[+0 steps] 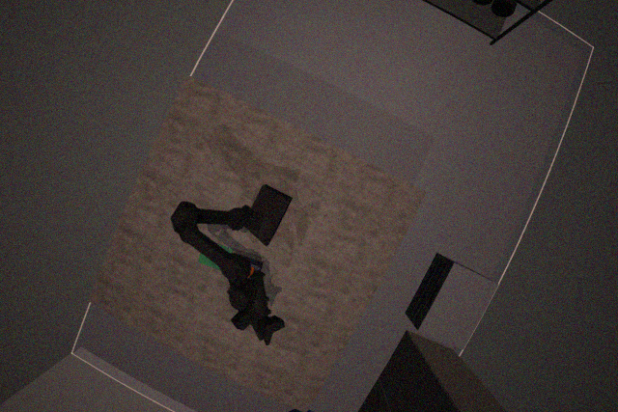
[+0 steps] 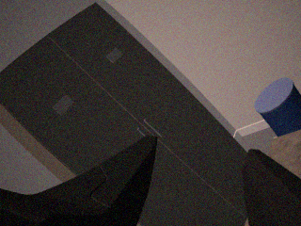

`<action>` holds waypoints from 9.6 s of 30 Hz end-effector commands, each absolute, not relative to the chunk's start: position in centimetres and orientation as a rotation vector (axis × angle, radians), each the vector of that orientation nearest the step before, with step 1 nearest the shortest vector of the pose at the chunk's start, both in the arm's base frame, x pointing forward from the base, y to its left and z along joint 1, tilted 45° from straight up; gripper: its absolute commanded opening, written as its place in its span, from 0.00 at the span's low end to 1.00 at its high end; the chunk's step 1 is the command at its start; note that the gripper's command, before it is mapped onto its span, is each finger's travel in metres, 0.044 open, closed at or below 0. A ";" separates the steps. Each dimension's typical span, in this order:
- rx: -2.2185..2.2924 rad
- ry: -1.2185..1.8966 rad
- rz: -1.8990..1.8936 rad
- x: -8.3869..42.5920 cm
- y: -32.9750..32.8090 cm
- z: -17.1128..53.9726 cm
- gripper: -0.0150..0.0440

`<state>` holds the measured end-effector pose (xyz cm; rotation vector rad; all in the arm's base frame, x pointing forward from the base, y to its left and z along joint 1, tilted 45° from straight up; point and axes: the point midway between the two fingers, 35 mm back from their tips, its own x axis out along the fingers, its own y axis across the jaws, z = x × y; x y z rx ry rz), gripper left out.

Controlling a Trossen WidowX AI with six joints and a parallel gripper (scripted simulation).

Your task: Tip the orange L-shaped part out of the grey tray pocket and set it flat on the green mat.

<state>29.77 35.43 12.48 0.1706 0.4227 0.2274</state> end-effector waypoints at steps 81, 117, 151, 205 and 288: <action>-0.587 1.592 -0.632 25.1 -3.3 -12.3 0.56; -0.585 1.592 -0.631 25.3 -1.3 -12.1 0.56; -0.592 1.592 -0.626 26.3 4.2 -4.8 0.56; 0.589 0.679 -1.574 27.2 -3.4 -1.6 0.73; 0.590 0.678 -1.574 27.1 -4.3 -2.5 0.25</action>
